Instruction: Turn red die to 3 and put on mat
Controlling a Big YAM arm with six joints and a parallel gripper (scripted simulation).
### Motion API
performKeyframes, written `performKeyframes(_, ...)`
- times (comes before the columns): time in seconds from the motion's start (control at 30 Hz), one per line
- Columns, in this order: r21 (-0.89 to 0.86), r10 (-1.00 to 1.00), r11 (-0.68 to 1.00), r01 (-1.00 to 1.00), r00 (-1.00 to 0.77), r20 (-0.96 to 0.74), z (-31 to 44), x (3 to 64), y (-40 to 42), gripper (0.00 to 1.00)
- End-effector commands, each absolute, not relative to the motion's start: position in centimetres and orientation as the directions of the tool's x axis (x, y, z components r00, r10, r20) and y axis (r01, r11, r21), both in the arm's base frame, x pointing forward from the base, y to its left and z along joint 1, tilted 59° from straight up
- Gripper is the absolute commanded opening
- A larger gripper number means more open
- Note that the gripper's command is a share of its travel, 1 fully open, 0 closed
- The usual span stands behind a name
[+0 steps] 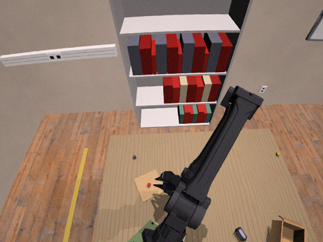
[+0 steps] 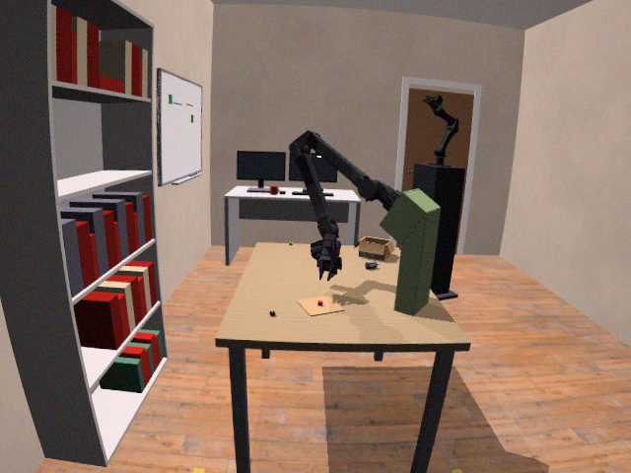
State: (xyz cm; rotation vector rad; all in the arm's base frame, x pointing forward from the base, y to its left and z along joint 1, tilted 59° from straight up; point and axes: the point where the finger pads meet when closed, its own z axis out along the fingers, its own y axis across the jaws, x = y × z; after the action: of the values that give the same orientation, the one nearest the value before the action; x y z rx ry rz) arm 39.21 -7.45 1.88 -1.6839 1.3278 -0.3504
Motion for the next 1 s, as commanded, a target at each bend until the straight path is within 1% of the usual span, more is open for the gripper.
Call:
performKeyframes(0.0, -0.784, -0.874, 0.019, -0.621, 0.370, -0.314, 1.7, 39.0, -6.5, 0.30)
performKeyframes(0.17, -0.726, -0.915, 0.001, -0.687, 0.293, -0.278, -0.1, 38.7, -5.3, 0.30)
performKeyframes(0.3, -0.665, -0.970, -0.017, -0.747, 0.174, -0.171, -1.6, 39.3, -4.3, 0.30)
performKeyframes(0.37, -0.665, -0.970, -0.017, -0.747, 0.174, -0.171, -1.6, 39.3, -4.3, 0.30)
performKeyframes(0.43, -0.629, -0.991, -0.015, -0.777, 0.097, -0.096, -2.7, 39.3, -3.8, 0.30)
performKeyframes(0.57, -0.638, -0.994, 0.000, -0.770, -0.071, 0.086, -2.0, 39.7, -3.1, 0.30)
performKeyframes(0.7, -0.686, -0.945, 0.016, -0.727, -0.236, 0.227, -0.9, 39.3, -2.3, 0.30)
performKeyframes(0.8, -0.729, -0.898, 0.017, -0.685, -0.331, 0.290, 0.5, 38.6, -1.7, 0.30)
performKeyframes(0.87, -0.768, -0.874, 0.018, -0.641, -0.383, 0.299, 1.7, 38.7, -1.3, 0.30)
performKeyframes(0.97, -0.770, -0.864, 0.015, -0.637, -0.396, 0.311, 1.6, 39.1, -1.0, 0.30)
